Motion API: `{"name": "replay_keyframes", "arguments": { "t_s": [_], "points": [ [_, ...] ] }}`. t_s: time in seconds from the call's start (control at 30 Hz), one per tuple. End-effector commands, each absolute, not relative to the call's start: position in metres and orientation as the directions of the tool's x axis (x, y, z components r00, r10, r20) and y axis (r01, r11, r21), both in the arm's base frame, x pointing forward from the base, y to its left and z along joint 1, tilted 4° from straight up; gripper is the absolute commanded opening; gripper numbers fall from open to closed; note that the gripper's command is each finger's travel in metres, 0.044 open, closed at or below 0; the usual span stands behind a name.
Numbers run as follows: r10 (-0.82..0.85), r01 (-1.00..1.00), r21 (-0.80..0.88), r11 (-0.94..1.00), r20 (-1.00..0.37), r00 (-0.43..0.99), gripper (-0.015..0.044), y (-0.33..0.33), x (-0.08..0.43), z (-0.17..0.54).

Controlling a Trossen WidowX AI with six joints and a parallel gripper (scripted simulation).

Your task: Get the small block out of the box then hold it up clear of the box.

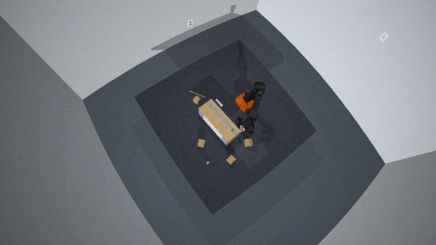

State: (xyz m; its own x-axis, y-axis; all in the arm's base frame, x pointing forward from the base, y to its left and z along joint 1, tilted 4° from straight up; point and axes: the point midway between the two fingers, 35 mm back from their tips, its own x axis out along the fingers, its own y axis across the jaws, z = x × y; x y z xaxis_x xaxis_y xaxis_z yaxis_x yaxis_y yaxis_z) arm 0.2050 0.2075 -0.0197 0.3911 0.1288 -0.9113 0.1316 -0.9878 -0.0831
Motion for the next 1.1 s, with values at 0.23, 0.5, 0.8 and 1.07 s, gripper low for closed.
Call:
{"name": "replay_keyframes", "arguments": {
  "t_s": [0.23,0.5,0.8,1.07],
  "points": [
    [0.118,0.127,-0.074,-0.989,-0.915,0.387,0.0233,0.204,0.2,-0.033],
    [0.118,0.127,-0.074,-0.989,-0.915,0.387,0.0101,0.204,0.2,-0.033],
    [0.126,0.118,-0.085,-0.989,-0.911,0.393,0.0,0.207,0.204,-0.001],
    [0.123,0.132,-0.077,-0.988,-0.913,0.389,0.0,0.202,0.203,0.03]
  ]
}}
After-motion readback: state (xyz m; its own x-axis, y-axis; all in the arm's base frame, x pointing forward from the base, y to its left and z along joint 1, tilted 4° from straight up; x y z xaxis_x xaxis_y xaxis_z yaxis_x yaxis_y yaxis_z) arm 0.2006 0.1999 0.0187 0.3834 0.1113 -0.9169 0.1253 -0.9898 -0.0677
